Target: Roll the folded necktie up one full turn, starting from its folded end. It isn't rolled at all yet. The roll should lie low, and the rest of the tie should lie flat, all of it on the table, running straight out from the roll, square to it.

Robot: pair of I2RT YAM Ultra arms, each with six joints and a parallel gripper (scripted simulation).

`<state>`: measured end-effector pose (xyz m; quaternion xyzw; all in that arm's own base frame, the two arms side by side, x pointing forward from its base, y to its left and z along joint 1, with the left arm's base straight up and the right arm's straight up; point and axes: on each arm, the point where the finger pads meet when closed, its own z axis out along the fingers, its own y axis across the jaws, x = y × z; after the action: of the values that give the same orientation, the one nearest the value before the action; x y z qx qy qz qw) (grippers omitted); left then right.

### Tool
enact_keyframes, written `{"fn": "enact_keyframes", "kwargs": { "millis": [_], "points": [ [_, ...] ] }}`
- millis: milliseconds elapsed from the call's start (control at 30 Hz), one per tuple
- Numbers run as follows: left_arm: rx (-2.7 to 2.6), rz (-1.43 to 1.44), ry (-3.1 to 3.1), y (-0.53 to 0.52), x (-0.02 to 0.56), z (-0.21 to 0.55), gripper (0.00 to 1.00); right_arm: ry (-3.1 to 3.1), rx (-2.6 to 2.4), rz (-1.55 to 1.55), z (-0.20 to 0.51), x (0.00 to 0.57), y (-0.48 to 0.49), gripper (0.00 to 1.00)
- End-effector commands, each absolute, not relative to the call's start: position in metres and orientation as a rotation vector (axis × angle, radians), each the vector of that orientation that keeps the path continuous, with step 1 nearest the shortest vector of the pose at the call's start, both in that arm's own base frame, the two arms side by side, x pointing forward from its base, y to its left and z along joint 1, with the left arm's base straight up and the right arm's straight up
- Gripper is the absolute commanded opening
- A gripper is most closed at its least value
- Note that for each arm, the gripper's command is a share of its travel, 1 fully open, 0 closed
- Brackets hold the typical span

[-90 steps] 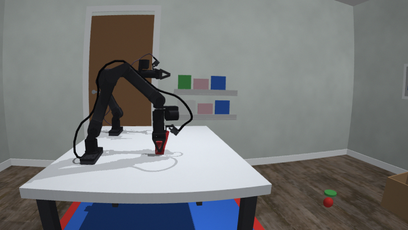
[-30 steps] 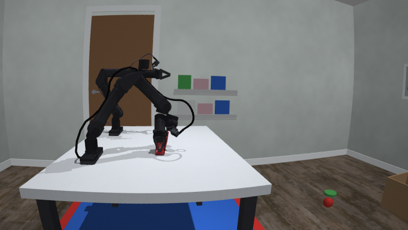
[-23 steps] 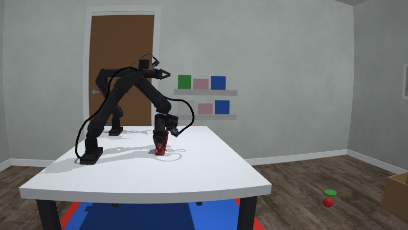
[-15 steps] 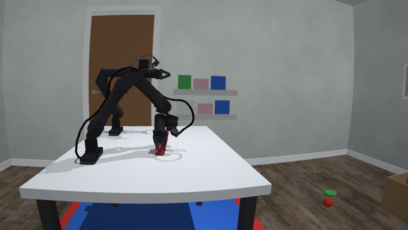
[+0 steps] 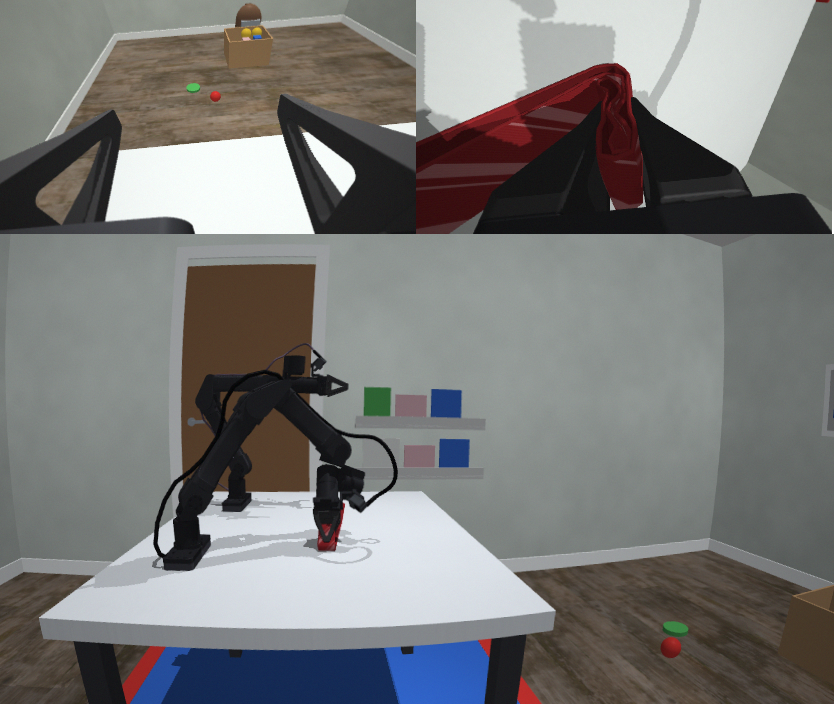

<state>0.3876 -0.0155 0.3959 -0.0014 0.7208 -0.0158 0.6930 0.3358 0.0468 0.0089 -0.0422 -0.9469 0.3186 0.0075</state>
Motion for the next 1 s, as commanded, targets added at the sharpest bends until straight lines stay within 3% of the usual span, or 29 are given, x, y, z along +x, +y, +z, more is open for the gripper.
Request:
{"fn": "enact_keyframes", "kwargs": {
  "millis": [0, 967],
  "points": [
    [-0.014, -0.045, 1.569, -0.013, 0.385, 0.415, 1.00, -2.979, -0.143, 1.007, 0.019, 0.342, 0.052, 0.16],
    [-0.014, -0.045, 1.569, -0.013, 0.385, 0.415, 1.00, -2.979, -0.143, 1.007, 0.021, 0.343, 0.063, 0.16]
  ]
}}
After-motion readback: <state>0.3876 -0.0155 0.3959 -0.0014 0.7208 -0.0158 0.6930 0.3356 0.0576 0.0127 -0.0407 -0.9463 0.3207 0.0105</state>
